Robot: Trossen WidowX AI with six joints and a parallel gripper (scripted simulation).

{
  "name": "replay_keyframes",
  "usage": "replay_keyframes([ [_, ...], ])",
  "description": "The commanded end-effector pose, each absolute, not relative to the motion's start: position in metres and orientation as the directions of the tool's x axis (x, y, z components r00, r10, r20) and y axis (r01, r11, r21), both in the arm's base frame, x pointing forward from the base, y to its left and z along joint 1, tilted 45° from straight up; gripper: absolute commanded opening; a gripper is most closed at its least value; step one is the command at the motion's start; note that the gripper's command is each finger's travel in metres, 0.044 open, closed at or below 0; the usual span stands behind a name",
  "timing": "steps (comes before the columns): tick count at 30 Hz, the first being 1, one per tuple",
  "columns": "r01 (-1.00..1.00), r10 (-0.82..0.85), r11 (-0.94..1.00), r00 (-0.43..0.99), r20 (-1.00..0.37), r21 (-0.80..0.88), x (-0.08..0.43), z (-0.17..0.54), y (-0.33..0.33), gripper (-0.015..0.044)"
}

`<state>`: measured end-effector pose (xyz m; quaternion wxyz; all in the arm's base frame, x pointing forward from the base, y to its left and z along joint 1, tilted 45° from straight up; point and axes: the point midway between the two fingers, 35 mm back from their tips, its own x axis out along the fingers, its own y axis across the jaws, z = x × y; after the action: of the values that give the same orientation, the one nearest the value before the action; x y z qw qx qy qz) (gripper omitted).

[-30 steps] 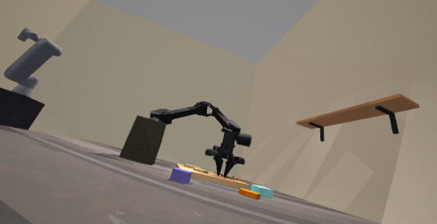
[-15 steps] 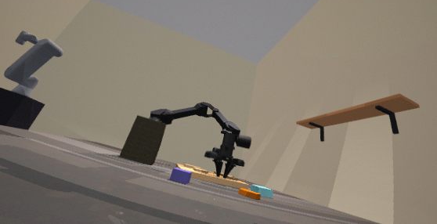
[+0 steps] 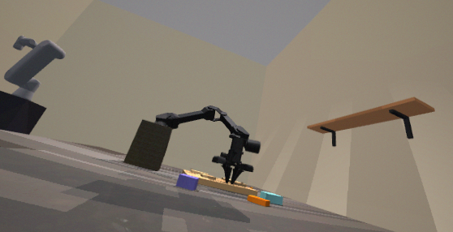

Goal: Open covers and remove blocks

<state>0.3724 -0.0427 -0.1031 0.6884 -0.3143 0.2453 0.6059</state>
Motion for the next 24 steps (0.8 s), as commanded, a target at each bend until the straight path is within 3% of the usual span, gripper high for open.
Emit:
replay_keyframes([
  [1, -0.988, 0.679, 0.065, 0.146, -0.719, -0.139, 0.372, -0.1, -0.046, 0.008],
  [24, -0.988, 0.681, 0.068, 0.147, -0.718, -0.137, 0.368, -0.079, -0.067, 0.008],
])
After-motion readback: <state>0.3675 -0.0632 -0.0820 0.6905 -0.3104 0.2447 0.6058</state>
